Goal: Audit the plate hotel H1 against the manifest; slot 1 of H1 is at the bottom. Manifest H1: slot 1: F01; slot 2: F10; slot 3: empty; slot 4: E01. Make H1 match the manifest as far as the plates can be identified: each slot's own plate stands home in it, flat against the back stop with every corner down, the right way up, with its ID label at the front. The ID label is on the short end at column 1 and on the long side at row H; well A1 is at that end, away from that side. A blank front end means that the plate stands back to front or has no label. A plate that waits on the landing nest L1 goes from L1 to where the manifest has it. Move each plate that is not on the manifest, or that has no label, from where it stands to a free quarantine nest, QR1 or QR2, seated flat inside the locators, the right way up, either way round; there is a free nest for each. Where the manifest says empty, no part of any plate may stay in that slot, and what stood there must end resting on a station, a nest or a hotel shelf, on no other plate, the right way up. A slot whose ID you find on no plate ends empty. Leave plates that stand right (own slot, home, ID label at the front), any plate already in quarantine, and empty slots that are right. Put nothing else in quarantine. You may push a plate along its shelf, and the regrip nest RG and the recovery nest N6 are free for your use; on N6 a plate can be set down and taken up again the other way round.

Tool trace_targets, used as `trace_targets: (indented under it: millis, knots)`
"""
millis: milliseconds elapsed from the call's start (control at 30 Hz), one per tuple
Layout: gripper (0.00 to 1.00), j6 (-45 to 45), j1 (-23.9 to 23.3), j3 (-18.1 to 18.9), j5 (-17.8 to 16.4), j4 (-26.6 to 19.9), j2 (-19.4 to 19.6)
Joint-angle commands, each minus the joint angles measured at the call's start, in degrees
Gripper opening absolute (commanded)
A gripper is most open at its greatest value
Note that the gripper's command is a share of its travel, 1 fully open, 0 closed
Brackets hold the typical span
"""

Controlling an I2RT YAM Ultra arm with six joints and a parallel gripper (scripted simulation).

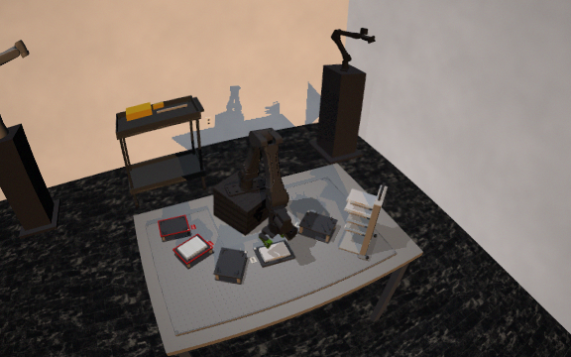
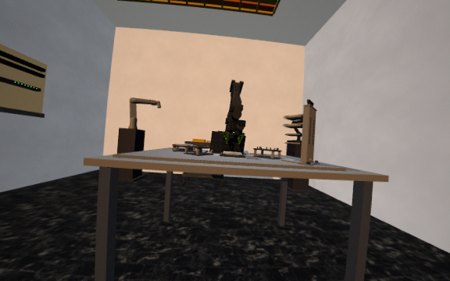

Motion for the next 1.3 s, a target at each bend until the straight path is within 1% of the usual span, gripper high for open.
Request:
trace_targets:
  millis: [0, 200, 267, 767, 833, 1267]
  knots:
    - [1.00, -5.08, -0.04, 0.15, 0.00, -0.01, -0.46]
    - [1.00, -14.24, -0.03, 0.15, 0.00, -0.01, -0.46]
    - [1.00, -14.24, -0.03, 0.15, 0.00, -0.01, -0.46]
    - [1.00, -37.16, -0.03, 0.15, 0.00, -0.01, -0.46]
    - [1.00, -37.16, -0.03, 0.15, 0.00, -0.01, -0.46]
    - [1.00, -57.02, -0.03, 0.15, -0.01, -0.02, -0.46]
